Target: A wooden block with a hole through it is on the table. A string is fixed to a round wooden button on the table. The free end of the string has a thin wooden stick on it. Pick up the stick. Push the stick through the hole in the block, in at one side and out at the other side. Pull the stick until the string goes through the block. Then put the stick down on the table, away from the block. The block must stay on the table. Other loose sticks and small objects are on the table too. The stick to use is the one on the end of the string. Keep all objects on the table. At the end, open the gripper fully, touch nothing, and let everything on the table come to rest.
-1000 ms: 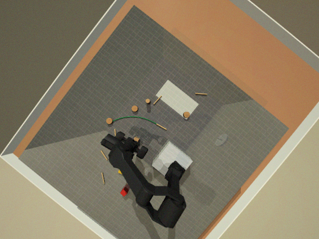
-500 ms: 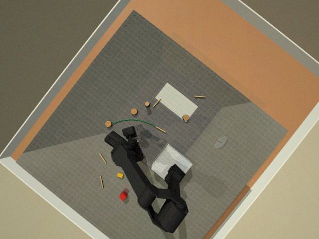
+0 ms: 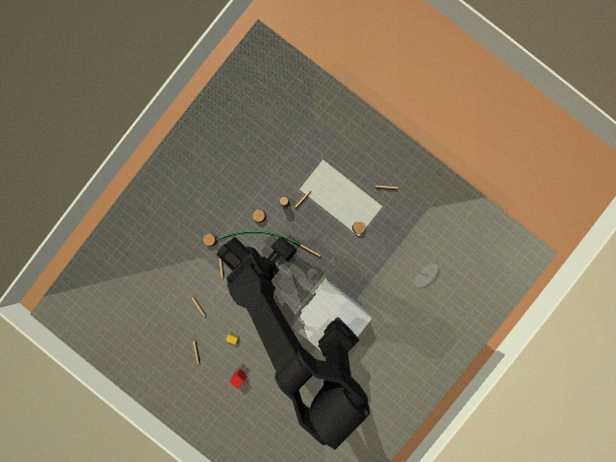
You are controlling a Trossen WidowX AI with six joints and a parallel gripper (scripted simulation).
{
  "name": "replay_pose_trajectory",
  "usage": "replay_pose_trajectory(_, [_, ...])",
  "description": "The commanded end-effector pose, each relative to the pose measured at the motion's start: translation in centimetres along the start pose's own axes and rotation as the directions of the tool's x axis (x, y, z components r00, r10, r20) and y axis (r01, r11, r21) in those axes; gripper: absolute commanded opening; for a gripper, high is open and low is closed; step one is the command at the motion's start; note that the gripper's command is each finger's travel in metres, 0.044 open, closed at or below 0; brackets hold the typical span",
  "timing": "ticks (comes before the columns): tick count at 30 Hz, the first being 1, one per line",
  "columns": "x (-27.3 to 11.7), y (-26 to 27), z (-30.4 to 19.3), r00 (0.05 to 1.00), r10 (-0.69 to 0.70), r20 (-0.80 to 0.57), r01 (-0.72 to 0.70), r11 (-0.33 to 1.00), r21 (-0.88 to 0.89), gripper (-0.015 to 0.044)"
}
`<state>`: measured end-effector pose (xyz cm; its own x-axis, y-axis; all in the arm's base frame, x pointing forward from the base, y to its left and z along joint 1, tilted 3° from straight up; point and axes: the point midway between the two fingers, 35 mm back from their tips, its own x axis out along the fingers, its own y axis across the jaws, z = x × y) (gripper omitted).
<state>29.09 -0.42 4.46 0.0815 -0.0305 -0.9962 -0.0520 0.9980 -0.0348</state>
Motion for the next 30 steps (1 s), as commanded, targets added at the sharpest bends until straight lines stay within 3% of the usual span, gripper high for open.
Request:
replay_pose_trajectory(1, [0.2, -3.7, -1.0, 1.000, 0.008, -0.003, -0.002, 0.553, 0.833, 0.0440])
replay_pose_trajectory(8, [0.2, -5.5, -1.6, 1.000, 0.007, -0.003, 0.002, 0.107, 0.994, 0.0440])
replay_pose_trajectory(14, [0.2, -7.0, -2.2, 1.000, 0.006, -0.003, 0.005, -0.298, 0.955, 0.0440])
replay_pose_trajectory(23, [0.2, -8.9, -3.1, 1.000, 0.004, -0.003, 0.005, -0.788, 0.615, 0.0440])
replay_pose_trajectory(30, [0.2, -10.1, -3.8, 1.000, 0.003, -0.002, 0.004, -0.975, 0.224, 0.0440])
